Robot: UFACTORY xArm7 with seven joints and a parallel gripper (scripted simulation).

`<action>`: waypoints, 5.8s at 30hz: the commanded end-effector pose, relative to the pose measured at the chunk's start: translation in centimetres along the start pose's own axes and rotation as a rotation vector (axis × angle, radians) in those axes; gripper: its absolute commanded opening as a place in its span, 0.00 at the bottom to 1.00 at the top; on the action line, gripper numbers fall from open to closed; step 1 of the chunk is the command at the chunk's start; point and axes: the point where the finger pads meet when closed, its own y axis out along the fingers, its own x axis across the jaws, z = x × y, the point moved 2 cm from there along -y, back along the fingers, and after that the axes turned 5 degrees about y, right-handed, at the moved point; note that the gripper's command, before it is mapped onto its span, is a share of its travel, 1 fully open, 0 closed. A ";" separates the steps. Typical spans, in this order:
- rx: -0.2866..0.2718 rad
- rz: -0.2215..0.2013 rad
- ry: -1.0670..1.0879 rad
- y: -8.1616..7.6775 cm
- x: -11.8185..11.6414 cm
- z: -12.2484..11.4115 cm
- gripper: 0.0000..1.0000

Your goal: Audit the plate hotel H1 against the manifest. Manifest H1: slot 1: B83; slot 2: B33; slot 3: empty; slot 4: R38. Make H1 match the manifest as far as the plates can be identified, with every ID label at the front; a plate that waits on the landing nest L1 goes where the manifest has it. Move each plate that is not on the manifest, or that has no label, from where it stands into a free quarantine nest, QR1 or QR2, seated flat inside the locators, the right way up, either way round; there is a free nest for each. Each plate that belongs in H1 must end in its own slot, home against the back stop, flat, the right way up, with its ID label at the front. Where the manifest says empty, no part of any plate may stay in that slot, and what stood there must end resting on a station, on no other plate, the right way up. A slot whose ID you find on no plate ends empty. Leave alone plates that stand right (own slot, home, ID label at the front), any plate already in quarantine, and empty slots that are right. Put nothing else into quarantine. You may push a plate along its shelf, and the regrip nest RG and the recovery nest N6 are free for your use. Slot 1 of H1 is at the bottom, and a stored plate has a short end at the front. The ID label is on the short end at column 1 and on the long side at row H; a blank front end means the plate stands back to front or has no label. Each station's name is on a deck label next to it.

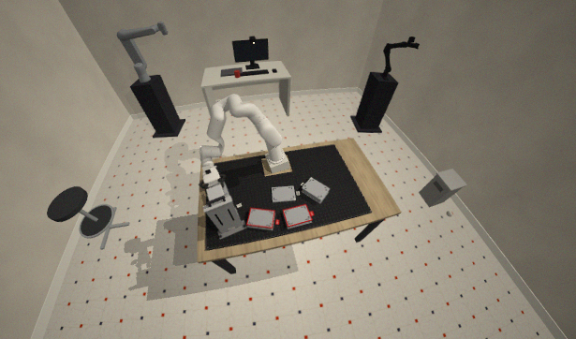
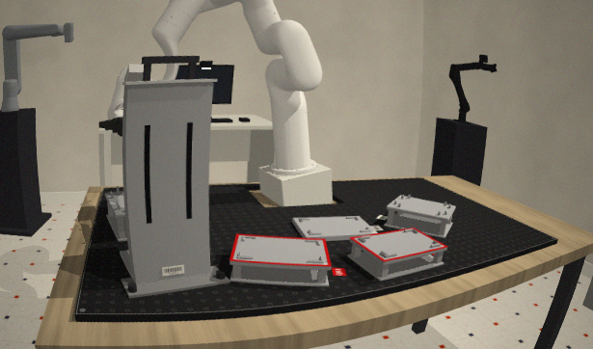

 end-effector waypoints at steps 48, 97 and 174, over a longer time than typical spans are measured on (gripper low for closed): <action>0.000 0.000 -0.004 2.4 0.1 0.2 1.00; 0.000 0.000 -0.004 2.3 0.1 0.2 0.00; 0.000 0.000 -0.004 -5.8 0.1 0.3 0.00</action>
